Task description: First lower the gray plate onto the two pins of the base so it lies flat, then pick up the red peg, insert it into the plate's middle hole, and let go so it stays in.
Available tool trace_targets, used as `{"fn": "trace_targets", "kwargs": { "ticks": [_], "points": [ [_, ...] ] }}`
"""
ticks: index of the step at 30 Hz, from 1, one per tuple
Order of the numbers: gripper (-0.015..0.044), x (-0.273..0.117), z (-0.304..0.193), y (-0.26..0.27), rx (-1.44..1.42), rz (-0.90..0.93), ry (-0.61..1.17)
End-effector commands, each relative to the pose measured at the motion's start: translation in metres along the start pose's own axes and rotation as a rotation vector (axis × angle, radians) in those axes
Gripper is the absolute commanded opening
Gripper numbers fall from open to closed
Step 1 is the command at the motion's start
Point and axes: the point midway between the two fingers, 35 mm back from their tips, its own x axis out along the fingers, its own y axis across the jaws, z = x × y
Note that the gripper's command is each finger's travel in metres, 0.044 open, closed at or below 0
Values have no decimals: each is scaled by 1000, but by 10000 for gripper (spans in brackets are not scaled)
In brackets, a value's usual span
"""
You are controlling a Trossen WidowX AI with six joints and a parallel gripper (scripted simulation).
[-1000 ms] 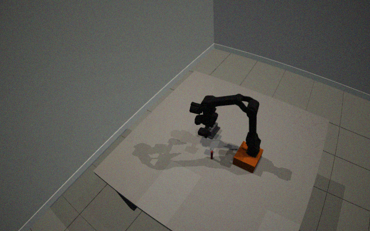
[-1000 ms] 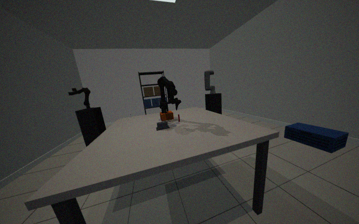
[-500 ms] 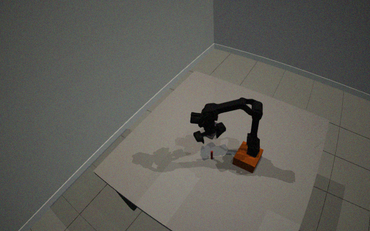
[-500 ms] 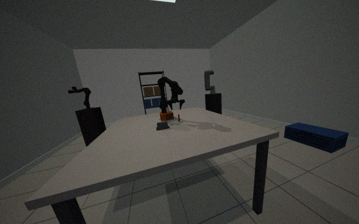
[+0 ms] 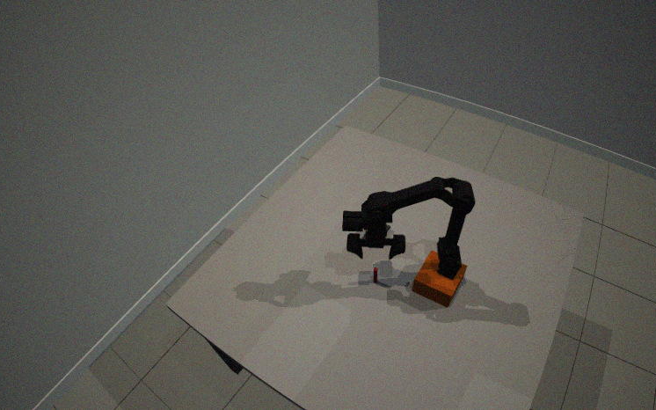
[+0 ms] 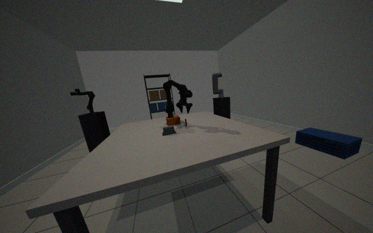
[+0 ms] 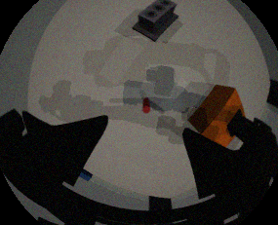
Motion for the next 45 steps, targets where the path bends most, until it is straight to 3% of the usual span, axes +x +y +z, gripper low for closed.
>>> {"fn": "trace_targets", "kwargs": {
  "ticks": [1, 45],
  "points": [
    [440, 21, -1, 0, 10, 2, -2],
    [440, 98, -2, 0, 10, 2, -2]
  ]
}}
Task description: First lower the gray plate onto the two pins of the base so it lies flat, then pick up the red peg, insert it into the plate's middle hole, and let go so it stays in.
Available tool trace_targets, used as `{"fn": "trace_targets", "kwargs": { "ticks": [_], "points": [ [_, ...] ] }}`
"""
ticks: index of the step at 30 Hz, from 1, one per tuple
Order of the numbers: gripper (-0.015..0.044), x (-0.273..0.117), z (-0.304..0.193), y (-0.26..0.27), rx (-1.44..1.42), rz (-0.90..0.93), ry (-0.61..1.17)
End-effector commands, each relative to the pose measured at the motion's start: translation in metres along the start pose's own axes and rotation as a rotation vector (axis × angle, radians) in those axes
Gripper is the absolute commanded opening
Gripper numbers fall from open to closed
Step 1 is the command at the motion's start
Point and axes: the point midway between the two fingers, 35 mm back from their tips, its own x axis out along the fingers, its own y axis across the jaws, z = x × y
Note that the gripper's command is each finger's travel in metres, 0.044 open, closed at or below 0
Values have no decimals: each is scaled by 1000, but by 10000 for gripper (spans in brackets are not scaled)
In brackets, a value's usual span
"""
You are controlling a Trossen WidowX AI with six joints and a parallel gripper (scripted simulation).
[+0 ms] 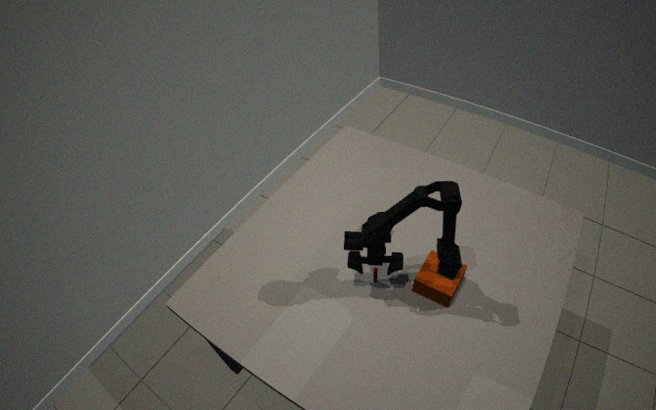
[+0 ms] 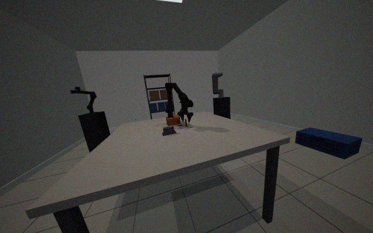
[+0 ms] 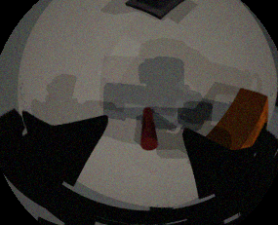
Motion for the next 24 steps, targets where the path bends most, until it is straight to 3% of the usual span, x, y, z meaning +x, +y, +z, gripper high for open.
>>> {"fn": "trace_targets", "kwargs": {
  "ticks": [1, 4, 19, 24],
  "points": [
    [440, 7, 0, -1, 3, -4, -2],
    [440, 9, 0, -2, 4, -4, -2],
    [46, 9, 0, -2, 4, -4, -2],
    [13, 9, 0, -2, 4, -4, -2]
  ]
}}
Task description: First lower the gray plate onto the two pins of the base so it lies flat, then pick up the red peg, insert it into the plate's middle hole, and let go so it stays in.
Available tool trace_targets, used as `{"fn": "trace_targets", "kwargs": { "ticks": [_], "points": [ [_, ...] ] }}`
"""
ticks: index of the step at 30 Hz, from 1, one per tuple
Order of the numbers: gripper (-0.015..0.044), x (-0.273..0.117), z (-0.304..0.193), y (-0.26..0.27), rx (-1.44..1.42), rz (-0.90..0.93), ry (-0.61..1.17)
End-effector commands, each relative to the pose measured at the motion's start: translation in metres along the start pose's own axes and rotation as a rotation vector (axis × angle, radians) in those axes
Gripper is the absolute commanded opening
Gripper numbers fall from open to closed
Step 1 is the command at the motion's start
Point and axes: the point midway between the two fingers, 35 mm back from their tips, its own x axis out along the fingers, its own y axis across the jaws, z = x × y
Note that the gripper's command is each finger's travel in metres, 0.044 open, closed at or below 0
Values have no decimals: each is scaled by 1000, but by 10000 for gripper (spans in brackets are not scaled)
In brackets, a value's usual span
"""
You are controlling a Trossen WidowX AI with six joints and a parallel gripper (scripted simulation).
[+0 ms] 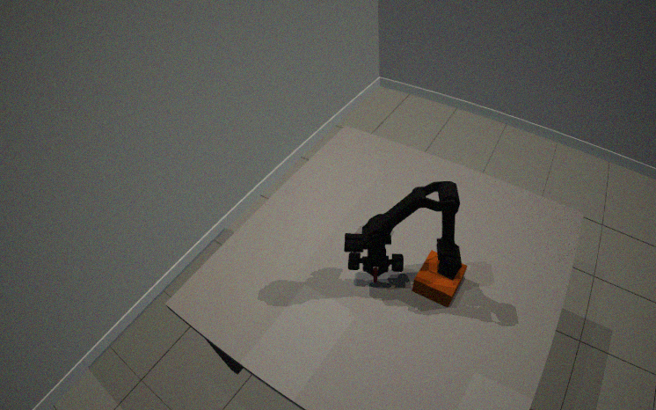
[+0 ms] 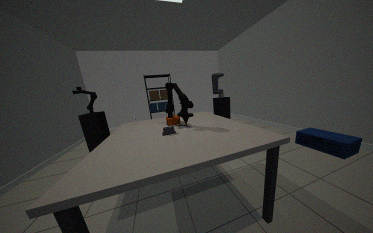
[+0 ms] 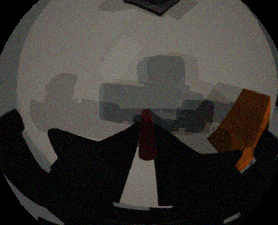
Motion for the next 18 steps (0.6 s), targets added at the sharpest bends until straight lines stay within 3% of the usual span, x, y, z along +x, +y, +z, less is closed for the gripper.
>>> {"fn": "trace_targets", "kwargs": {
  "ticks": [1, 18],
  "points": [
    [6, 0, 0, 0, 3, 0, -1],
    [0, -37, 0, 6, 3, 1, -1]
  ]
}}
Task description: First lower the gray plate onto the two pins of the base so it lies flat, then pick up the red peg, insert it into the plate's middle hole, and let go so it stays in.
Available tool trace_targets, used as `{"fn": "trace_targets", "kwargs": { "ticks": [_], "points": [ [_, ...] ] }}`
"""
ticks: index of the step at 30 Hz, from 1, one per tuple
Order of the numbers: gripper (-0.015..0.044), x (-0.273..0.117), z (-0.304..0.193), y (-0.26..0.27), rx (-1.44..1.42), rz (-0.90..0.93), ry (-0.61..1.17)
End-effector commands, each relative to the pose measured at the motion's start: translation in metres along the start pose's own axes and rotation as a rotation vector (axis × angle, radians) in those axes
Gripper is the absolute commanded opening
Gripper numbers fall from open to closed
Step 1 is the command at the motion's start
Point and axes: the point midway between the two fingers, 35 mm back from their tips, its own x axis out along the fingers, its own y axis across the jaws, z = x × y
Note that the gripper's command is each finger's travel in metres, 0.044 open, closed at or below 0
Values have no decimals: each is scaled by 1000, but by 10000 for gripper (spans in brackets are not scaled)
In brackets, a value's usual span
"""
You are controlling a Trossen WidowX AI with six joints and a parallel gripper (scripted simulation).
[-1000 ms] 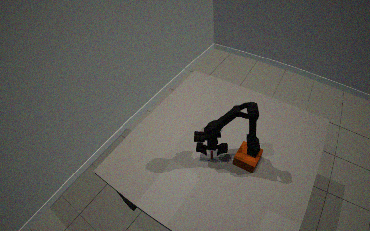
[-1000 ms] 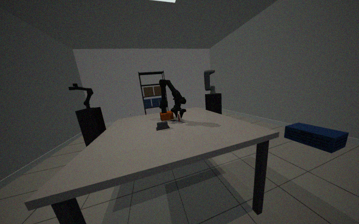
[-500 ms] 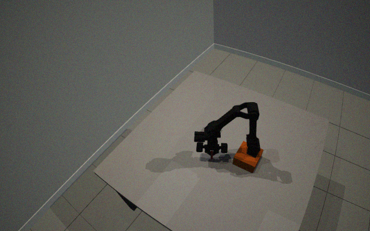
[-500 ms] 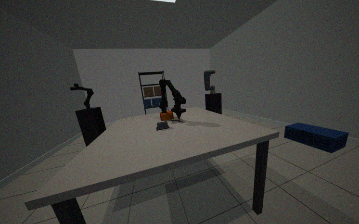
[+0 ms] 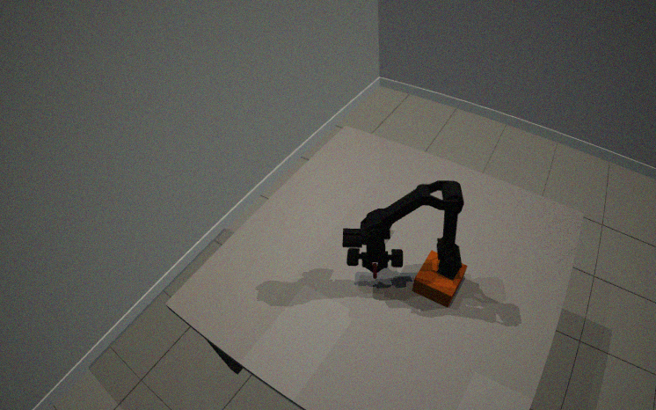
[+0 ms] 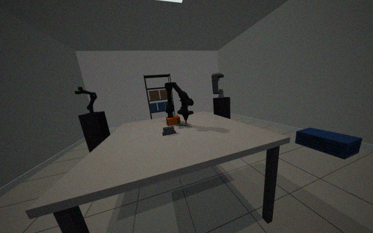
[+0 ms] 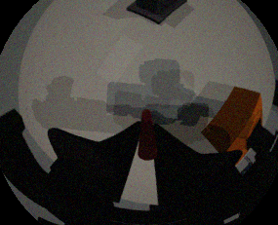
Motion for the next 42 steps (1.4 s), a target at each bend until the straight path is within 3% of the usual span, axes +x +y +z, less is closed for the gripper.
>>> {"fn": "trace_targets", "kwargs": {
  "ticks": [1, 14, 42],
  "points": [
    [0, -14, 0, 3, 3, 12, -1],
    [0, -55, 0, 4, 3, 13, -1],
    [0, -46, 67, 22, -2, 8, -9]
  ]
}}
